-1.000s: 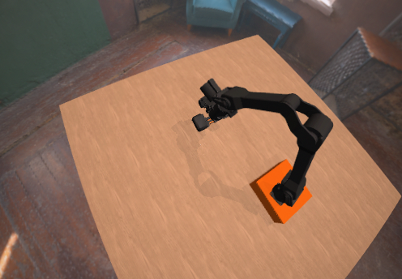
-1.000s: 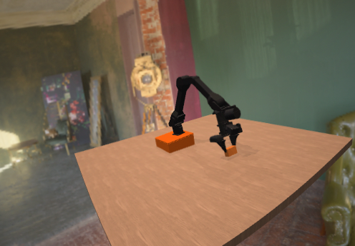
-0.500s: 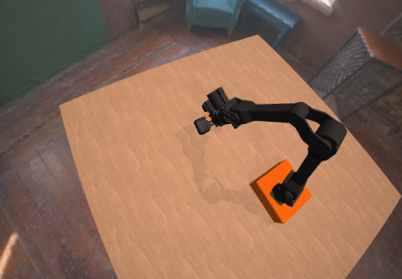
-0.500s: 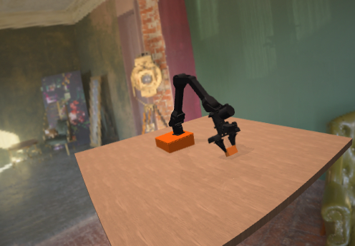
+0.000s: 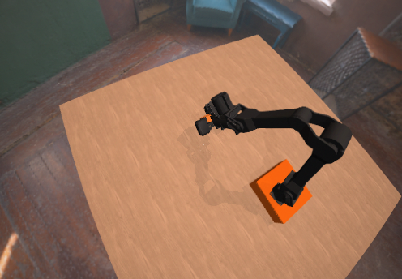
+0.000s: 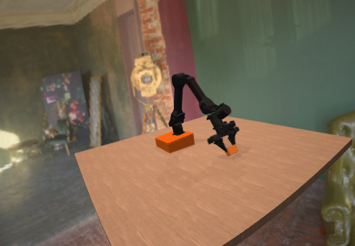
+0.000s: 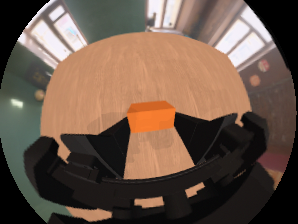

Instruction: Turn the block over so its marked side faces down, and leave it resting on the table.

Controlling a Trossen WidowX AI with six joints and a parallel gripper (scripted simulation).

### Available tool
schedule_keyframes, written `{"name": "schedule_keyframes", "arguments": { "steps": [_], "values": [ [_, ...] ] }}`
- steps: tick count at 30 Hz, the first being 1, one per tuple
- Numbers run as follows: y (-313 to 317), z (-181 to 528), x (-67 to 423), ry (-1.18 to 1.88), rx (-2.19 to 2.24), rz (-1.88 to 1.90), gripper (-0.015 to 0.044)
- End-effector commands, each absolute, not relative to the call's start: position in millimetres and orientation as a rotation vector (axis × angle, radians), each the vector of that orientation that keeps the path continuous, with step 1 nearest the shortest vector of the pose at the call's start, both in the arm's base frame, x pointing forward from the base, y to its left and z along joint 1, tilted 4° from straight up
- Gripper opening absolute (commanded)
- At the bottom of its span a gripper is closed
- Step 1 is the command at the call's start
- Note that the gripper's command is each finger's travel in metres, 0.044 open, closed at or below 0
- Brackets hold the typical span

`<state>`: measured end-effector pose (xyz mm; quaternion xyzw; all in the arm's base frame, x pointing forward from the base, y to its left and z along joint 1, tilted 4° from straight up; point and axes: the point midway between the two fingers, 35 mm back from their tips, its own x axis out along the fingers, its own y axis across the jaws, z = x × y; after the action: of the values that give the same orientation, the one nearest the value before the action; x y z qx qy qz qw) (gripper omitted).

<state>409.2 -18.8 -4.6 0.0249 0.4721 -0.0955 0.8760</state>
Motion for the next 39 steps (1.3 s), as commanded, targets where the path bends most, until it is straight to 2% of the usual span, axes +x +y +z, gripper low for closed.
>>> {"name": "schedule_keyframes", "arguments": {
  "steps": [1,17,39],
  "values": [
    [-19.6,-14.9,411.4,0.939,0.038,-0.200,0.0000],
    [-20.0,-39.3,417.9,0.705,0.011,-0.196,0.0000],
    [-21.0,-37.6,399.7,0.449,-0.012,-0.201,0.0000]
  ]
}}
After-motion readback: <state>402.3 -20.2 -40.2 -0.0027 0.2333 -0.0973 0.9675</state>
